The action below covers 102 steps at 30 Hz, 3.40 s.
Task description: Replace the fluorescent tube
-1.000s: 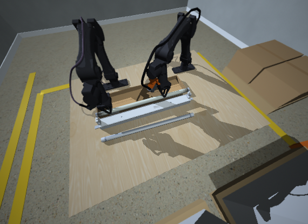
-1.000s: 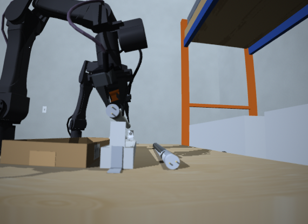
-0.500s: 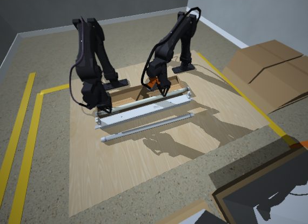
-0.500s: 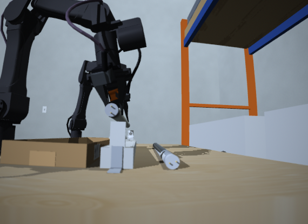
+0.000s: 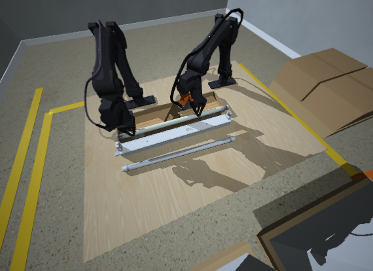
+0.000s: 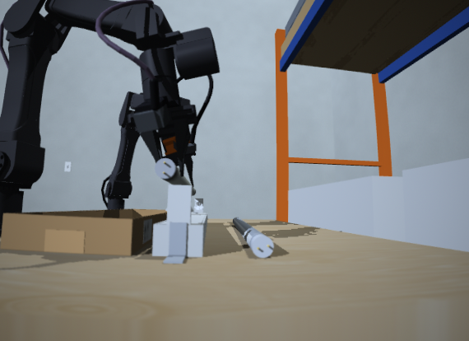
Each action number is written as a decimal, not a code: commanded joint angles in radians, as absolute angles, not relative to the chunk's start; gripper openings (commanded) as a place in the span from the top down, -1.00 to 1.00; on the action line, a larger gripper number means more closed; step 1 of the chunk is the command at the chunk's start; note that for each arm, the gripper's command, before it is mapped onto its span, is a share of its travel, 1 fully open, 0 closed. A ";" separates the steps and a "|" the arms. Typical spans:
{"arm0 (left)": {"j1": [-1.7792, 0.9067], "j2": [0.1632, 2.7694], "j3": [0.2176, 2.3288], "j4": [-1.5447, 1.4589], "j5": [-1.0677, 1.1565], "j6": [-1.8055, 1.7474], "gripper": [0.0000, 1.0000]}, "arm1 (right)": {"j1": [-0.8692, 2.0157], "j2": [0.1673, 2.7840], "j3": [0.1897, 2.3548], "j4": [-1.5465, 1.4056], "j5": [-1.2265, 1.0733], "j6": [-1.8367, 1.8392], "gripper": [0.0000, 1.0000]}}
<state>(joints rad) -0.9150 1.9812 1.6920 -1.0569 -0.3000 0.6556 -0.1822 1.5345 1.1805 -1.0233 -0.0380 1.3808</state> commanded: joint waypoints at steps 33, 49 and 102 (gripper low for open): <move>-0.957 1.906 1.679 -1.040 -0.312 0.614 0.78 | -0.190 1.455 1.140 -1.010 -0.048 1.374 0.78; -0.971 1.890 1.658 -1.041 -0.310 0.604 0.78 | -0.190 1.426 1.107 -1.012 -0.047 1.373 0.78; -0.991 1.881 1.609 -1.042 -0.318 0.577 0.78 | -0.203 1.404 1.083 -1.048 -0.051 1.351 0.78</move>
